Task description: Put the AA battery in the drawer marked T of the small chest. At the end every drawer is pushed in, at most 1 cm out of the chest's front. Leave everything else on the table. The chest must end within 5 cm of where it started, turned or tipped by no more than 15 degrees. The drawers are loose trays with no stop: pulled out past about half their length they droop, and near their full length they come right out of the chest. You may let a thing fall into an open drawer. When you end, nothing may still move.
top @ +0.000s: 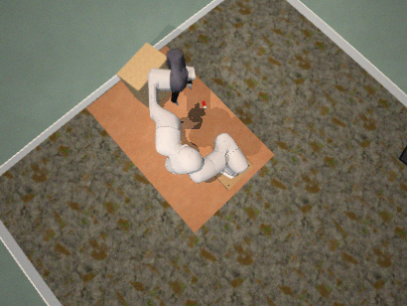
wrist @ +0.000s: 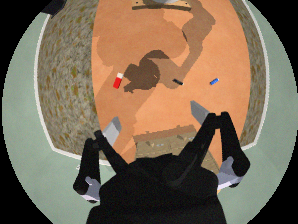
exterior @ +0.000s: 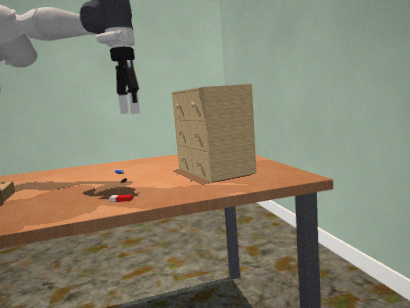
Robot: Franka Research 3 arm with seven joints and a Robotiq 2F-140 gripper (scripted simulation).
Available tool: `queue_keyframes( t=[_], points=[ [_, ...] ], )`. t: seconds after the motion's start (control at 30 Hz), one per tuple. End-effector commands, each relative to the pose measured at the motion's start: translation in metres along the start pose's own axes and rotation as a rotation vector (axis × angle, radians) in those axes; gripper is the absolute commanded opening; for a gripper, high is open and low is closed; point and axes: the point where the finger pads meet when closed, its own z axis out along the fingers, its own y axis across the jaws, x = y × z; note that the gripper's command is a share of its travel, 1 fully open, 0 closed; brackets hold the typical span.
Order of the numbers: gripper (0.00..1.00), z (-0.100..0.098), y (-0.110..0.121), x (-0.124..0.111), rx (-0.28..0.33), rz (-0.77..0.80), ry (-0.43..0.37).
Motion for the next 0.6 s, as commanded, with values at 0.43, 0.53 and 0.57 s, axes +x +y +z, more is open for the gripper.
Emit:
queue_keyframes(
  t=[0.43,0.53,0.57],
  points=[
    [1.00,-0.0001,0.0002,0.0001,-0.001,0.003,0.000],
    [1.00,-0.0001,0.0002,0.0001,-0.001,0.003,0.000],
    [1.00,-0.0001,0.0002,0.0001,-0.001,0.003,0.000]
  ],
)
